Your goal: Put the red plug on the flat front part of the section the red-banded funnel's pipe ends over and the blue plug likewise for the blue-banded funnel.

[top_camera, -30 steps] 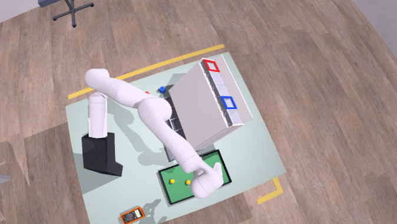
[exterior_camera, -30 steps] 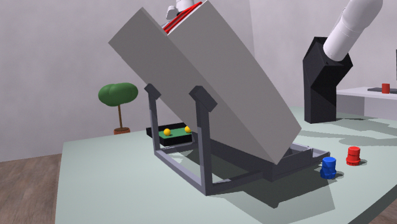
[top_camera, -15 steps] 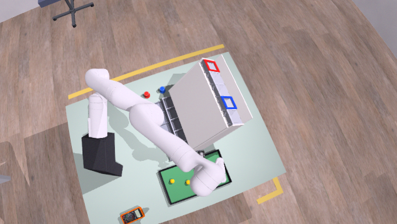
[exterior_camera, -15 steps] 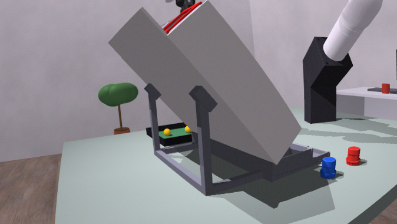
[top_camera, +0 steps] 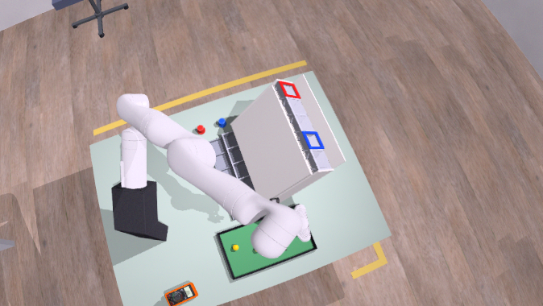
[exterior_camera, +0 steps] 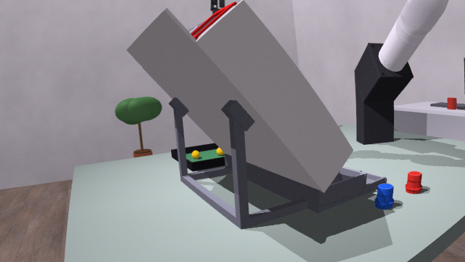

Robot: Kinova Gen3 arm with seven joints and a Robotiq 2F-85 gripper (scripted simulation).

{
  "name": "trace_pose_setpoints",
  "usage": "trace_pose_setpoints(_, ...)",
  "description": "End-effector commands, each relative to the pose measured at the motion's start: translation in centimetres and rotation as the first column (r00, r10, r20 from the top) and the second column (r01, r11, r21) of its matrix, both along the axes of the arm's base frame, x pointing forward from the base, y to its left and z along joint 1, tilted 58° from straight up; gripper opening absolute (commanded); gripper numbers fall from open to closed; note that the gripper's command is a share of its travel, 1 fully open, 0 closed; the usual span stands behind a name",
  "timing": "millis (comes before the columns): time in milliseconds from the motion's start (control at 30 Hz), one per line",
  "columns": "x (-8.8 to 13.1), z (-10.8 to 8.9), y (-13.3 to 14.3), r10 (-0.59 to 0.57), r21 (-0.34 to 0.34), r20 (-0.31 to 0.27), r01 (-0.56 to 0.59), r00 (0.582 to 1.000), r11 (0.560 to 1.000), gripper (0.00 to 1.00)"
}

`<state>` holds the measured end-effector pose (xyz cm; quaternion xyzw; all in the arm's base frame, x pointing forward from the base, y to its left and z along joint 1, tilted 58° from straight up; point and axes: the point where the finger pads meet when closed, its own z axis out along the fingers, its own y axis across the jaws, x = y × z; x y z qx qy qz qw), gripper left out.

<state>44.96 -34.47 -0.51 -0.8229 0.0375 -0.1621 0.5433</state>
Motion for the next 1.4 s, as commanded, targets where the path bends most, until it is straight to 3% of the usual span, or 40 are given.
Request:
trace_pose_setpoints(0, 0.9, 6.0, 3.5, 0.151, -0.086, 0.221, -0.135, 0.963, 0.987, 1.00)
trace_pose_setpoints(100, 1.8, 8.5, 4.9, 0.226, -0.136, 0.319, -0.192, 0.920, 0.972, 1.00)
trace_pose_setpoints(367, 3.6, 15.3, 8.8, 0.227, -0.136, 0.319, -0.192, 0.920, 0.972, 1.00)
trace_pose_setpoints(433, 3.6, 15.3, 8.8, 0.227, -0.136, 0.319, -0.192, 0.920, 0.972, 1.00)
trace_pose_setpoints(467, -0.5, 15.3, 9.6, 0.251, -0.088, 0.307, -0.236, 0.918, 0.968, 1.00)
trace_pose_setpoints(600, -1.4, 16.6, 10.7, 0.251, -0.088, 0.307, -0.236, 0.918, 0.968, 1.00)
trace_pose_setpoints(867, -5.6, 18.9, 13.0, 0.251, -0.088, 0.307, -0.236, 0.918, 0.968, 1.00)
trace_pose_setpoints(1000, -5.6, 18.9, 13.0, 0.251, -0.088, 0.307, -0.236, 0.918, 0.968, 1.00)
trace_pose_setpoints(1033, -8.3, 21.5, 15.5, 0.304, -0.038, 0.301, -0.307, 0.904, 0.951, 1.00)
trace_pose_setpoints(1233, -12.0, 24.4, 17.9, 0.304, -0.038, 0.301, -0.307, 0.904, 0.951, 1.00)
trace_pose_setpoints(1367, -12.1, 24.4, 18.0, 0.304, -0.038, 0.301, -0.307, 0.904, 0.951, 1.00)
